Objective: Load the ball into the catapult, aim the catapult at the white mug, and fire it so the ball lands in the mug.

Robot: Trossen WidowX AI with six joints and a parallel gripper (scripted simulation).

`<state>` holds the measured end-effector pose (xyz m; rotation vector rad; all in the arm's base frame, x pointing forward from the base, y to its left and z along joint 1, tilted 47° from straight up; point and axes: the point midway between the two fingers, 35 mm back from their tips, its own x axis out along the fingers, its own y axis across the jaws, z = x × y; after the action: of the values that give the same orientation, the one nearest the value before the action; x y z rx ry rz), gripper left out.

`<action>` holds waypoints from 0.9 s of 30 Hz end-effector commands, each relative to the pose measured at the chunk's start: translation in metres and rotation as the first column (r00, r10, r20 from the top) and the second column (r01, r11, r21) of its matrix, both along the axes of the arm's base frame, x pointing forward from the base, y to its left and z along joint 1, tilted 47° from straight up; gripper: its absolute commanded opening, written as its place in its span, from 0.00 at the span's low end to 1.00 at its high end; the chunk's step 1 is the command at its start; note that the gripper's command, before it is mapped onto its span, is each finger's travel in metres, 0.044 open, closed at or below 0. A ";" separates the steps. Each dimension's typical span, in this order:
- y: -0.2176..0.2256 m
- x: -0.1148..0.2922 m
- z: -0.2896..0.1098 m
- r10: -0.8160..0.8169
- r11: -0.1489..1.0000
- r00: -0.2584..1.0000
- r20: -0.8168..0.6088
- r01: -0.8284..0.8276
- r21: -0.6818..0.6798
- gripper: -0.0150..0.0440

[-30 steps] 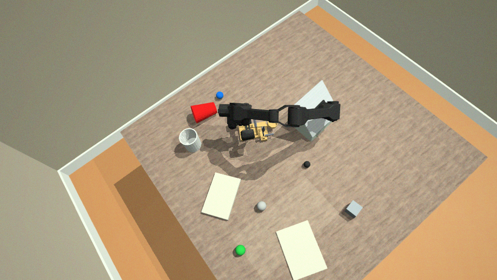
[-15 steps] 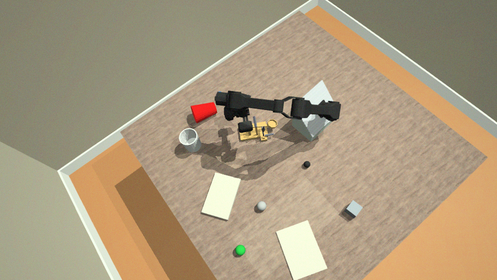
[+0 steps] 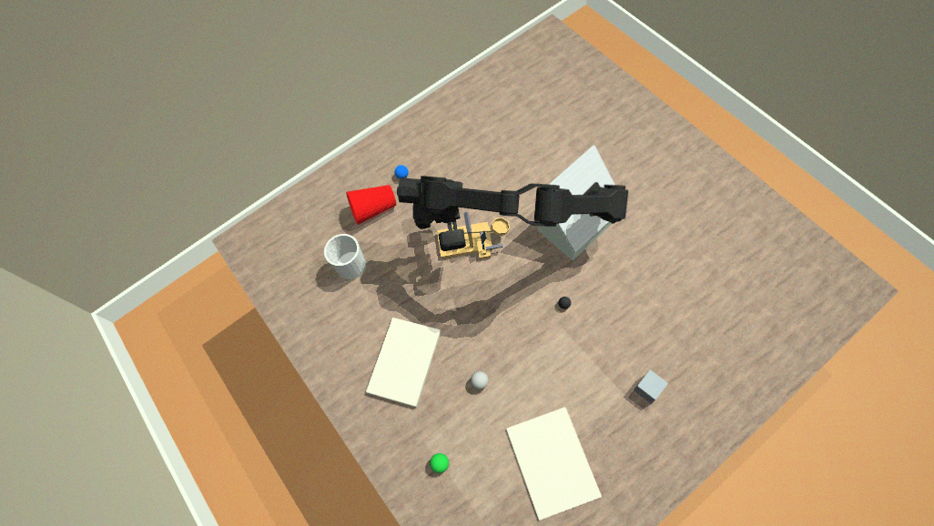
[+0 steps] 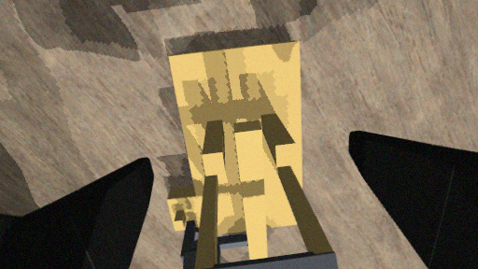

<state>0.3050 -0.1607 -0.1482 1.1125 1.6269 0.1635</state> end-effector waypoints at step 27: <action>0.035 0.002 -0.032 -0.006 1.000 1.000 0.000 0.006 0.004 1.00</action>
<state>0.3075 -0.1293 -0.1775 1.1135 1.6245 0.1641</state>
